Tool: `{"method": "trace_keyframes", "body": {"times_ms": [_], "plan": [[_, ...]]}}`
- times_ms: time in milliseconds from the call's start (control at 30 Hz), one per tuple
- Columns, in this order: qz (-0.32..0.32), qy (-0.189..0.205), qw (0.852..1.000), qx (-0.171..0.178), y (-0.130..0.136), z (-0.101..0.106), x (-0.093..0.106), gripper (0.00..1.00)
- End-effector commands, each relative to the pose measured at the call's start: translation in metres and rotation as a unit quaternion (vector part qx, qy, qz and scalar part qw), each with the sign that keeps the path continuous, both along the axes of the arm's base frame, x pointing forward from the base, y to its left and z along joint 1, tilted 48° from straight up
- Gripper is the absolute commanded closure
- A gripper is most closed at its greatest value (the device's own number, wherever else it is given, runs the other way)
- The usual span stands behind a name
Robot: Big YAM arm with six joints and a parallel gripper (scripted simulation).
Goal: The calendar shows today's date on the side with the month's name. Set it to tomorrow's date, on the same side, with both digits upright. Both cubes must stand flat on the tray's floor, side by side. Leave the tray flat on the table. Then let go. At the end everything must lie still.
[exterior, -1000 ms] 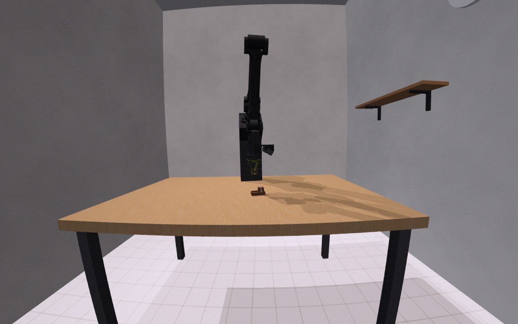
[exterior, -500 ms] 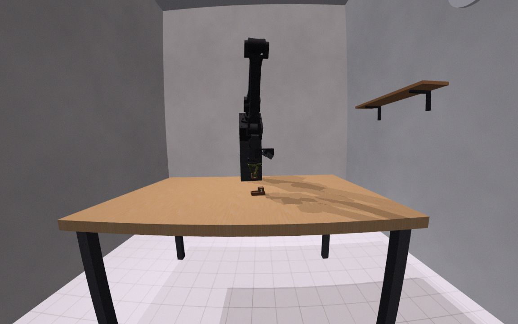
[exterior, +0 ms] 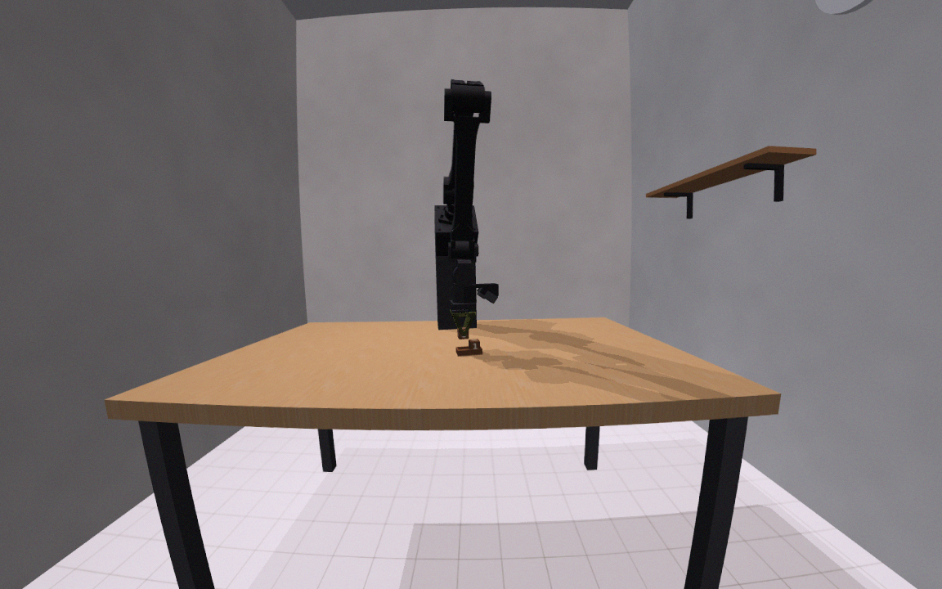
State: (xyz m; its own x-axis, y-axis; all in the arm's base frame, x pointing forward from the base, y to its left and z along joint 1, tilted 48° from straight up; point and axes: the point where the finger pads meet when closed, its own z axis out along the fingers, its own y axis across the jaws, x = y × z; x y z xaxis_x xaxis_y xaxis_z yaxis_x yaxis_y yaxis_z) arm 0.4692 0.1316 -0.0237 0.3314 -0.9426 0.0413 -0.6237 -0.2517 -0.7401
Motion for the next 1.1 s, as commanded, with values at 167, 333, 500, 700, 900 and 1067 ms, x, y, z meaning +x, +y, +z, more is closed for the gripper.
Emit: {"method": "trace_keyframes", "body": {"times_ms": [167, 333, 500, 700, 900, 1067], "plan": [[0.001, -0.009, 1.000, 0.007, 0.006, 0.006, 0.004, 0.74], [0.001, -0.006, 1.000, 0.006, 0.006, 0.003, 0.004, 0.74], [0.001, -0.006, 1.000, 0.006, 0.006, 0.003, 0.004, 0.74], [0.001, -0.006, 1.000, 0.006, 0.006, 0.003, 0.004, 0.74], [0.001, -0.006, 1.000, 0.006, 0.006, 0.003, 0.004, 0.74], [0.001, -0.006, 1.000, 0.006, 0.006, 0.003, 0.004, 0.74]]}}
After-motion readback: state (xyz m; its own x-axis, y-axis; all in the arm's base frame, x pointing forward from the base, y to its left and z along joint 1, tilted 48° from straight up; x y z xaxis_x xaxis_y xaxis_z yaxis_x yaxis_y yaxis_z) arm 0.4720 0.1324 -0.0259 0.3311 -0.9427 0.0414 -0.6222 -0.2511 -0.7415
